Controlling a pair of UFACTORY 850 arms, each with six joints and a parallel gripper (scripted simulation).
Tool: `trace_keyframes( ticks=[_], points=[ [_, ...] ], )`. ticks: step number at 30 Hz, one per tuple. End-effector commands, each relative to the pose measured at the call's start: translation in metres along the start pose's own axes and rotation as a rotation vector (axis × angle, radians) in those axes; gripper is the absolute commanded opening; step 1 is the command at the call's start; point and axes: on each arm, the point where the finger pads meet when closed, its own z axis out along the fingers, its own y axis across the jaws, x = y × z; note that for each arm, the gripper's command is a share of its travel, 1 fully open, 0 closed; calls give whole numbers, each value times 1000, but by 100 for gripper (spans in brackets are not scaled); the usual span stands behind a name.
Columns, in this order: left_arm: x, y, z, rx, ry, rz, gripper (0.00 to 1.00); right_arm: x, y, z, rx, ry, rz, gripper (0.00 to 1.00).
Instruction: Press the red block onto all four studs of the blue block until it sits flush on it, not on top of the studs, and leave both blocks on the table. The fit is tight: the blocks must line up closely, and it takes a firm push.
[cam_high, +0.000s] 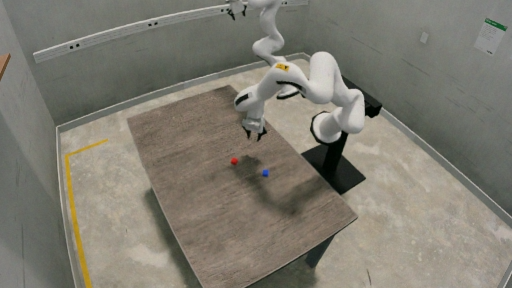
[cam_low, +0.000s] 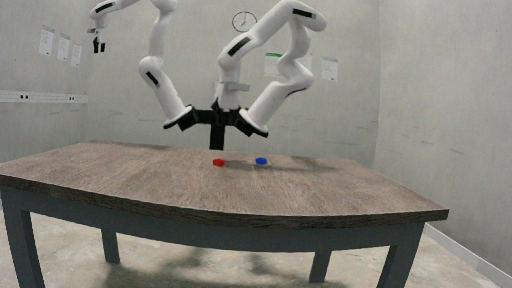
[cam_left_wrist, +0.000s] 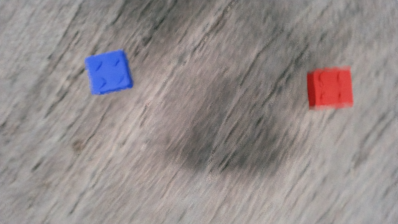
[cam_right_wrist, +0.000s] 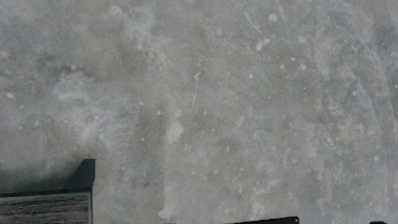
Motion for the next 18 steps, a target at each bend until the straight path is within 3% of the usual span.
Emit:
trace_keyframes(
  ticks=[1, 11, 16, 18],
  points=[
    [24, 25, 19, -1, 0, -60, 59, 0, 0, -1, 0, 2, 0, 100],
    [24, 25, 19, -1, 0, -60, 59, 0, 0, -1, 0, 2, 0, 100],
    [77, 72, 56, -1, 1, -60, 59, 0, 0, -1, 0, 2, 0, 100],
    [77, 72, 56, -1, 1, -60, 59, 0, 0, -1, 0, 2, 0, 100]
  ],
)
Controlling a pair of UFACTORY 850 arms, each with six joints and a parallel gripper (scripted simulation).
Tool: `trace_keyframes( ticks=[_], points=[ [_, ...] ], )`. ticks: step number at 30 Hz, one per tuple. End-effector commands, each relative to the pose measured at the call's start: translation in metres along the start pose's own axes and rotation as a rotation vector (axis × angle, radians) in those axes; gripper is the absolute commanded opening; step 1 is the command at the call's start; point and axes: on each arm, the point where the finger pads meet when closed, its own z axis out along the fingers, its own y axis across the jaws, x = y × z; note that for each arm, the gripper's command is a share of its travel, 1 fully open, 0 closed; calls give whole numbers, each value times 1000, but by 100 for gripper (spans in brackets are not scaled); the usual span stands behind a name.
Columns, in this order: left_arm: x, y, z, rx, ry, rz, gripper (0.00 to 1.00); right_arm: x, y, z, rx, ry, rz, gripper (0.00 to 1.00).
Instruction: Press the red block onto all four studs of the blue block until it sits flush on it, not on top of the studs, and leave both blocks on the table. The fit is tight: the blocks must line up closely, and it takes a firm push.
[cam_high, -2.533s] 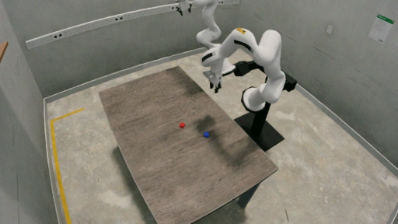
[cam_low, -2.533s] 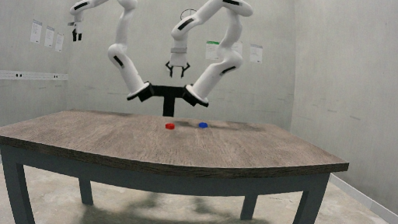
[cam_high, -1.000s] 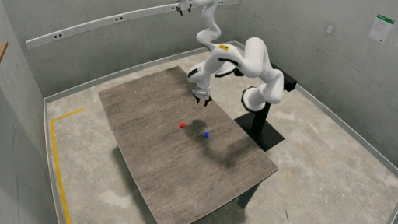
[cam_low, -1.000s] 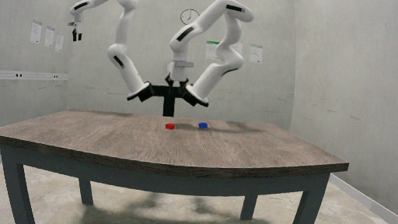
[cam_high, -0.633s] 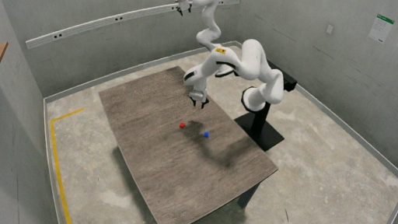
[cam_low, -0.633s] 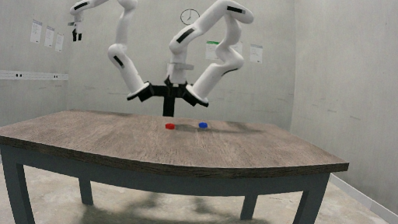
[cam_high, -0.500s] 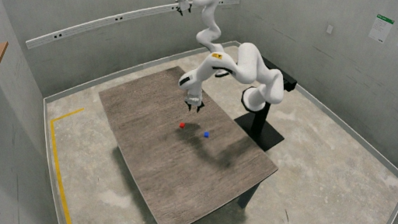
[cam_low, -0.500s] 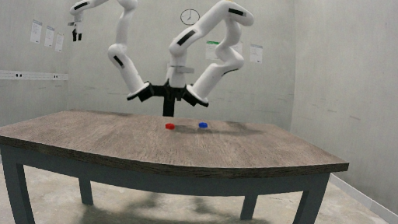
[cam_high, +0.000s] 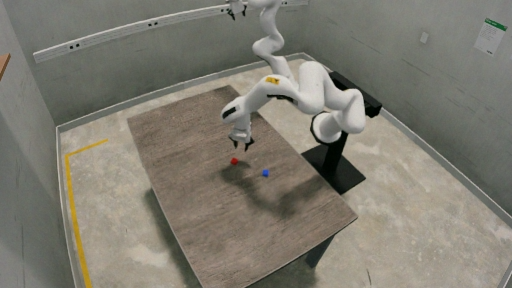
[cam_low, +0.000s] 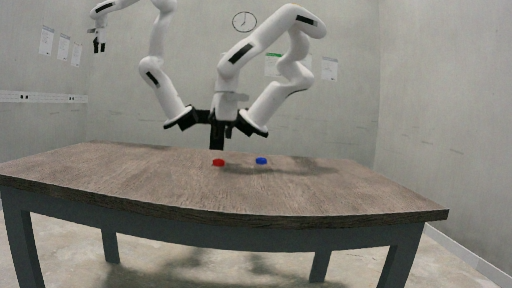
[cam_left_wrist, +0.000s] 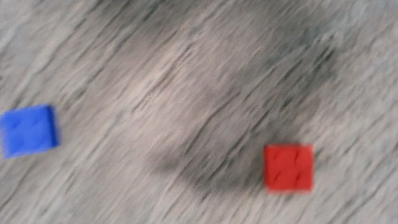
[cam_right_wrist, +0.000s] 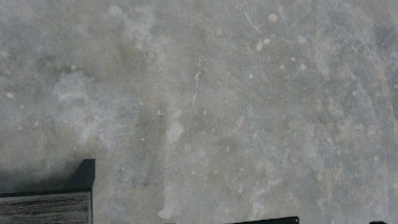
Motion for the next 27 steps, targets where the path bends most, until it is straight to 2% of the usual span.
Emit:
trace_keyframes(
  ticks=[1, 27],
  points=[
    [15, 20, 13, 3, -2, 2, 59, 0, 0, -1, 0, 2, 0, 100],
    [26, 31, 22, 3, -2, 2, 59, 0, 0, -1, 0, 2, 0, 100]
  ],
)
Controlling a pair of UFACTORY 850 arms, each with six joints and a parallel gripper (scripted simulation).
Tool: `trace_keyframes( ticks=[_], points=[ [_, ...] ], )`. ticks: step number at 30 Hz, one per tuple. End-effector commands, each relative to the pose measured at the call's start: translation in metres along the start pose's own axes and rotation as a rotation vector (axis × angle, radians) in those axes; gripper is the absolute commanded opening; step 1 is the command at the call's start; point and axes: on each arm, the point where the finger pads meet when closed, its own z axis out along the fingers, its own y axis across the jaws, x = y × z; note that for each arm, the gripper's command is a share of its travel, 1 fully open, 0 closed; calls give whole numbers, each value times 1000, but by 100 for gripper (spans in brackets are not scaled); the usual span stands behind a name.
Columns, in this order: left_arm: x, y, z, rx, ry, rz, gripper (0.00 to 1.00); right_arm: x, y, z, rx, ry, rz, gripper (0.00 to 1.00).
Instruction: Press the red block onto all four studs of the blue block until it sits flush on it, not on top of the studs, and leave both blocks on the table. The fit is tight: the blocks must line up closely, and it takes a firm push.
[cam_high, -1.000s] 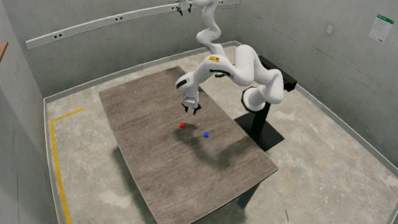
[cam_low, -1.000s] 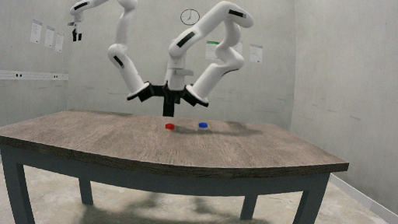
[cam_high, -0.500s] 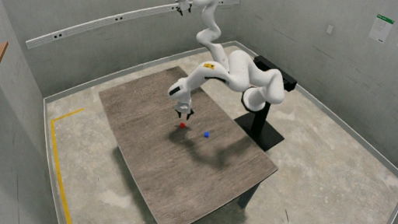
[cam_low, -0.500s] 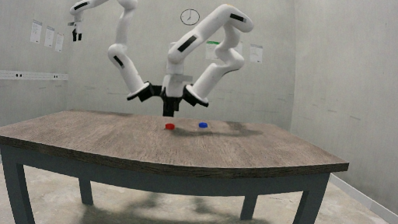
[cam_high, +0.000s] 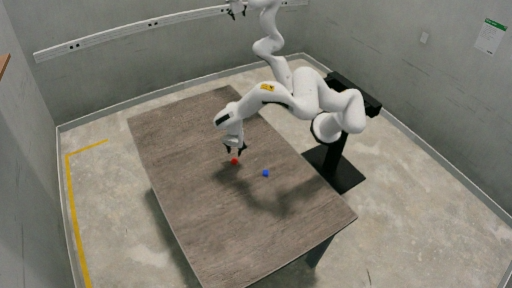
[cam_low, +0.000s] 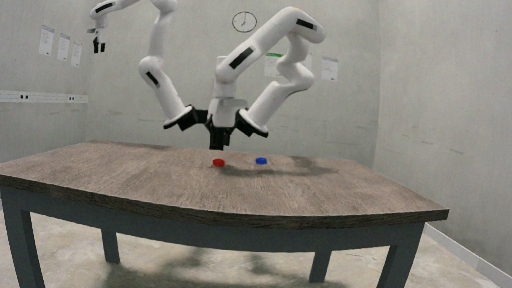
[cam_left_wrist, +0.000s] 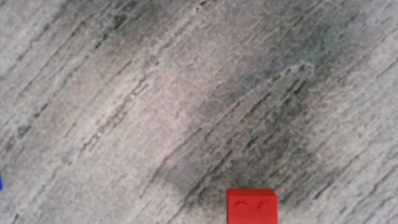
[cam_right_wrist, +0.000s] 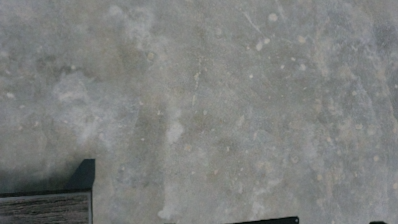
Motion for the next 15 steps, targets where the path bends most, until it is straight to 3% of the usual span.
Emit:
trace_keyframes(
  ticks=[1, 5, 15],
  points=[
    [0, 1, 7, -2, 1, 0, 59, 0, 0, -1, 0, 2, 0, 100],
    [0, 1, 39, -2, 1, -1, 59, 0, 0, -1, 0, 2, 0, 100],
    [0, 1, 39, -2, 1, -1, 59, 0, 0, -1, 0, 2, 0, 100]
  ],
)
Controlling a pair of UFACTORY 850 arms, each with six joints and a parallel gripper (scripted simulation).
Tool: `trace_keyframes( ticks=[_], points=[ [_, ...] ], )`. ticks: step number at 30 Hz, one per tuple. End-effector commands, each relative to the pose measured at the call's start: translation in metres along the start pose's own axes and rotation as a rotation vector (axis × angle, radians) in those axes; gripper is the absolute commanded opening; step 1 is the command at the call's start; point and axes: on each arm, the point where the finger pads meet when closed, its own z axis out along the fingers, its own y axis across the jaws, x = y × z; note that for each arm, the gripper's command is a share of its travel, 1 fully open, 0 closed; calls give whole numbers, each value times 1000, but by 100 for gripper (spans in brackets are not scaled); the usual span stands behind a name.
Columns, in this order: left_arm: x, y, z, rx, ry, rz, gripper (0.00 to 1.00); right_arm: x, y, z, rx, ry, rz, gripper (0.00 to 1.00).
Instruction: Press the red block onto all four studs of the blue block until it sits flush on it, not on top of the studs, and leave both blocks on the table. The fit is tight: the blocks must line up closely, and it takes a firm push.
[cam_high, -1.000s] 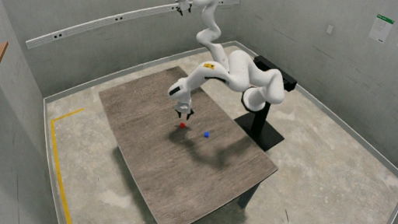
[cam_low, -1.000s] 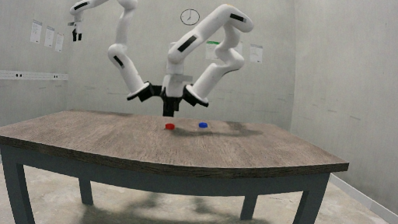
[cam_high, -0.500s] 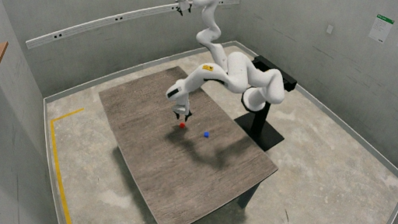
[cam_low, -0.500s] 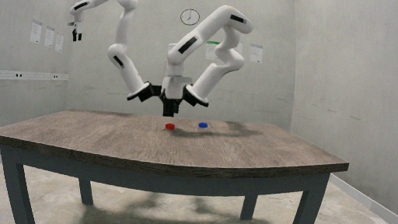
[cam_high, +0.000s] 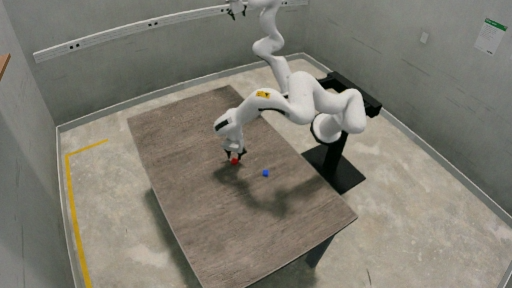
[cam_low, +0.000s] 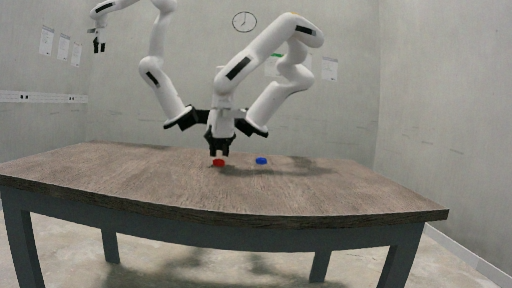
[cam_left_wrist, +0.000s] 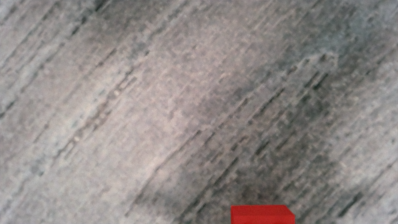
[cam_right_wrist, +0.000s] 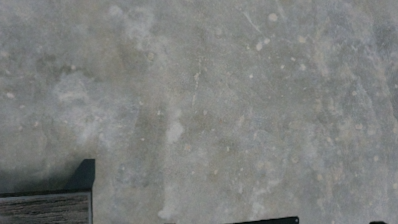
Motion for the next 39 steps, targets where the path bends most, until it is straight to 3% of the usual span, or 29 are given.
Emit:
trace_keyframes(
  ticks=[1, 19, 24, 39],
  points=[
    [0, 1, 0, -1, 1, 0, 59, 0, 0, -1, 0, 2, 0, 100],
    [0, 0, 5, -1, 1, 0, 59, 0, 0, -1, 0, 2, 0, 100],
    [0, 0, 25, -1, 1, 0, 59, 0, 0, -1, 0, 2, 0, 100],
    [0, 0, 28, -1, 1, 0, 59, 0, 0, -1, 0, 2, 0, 100]
  ],
)
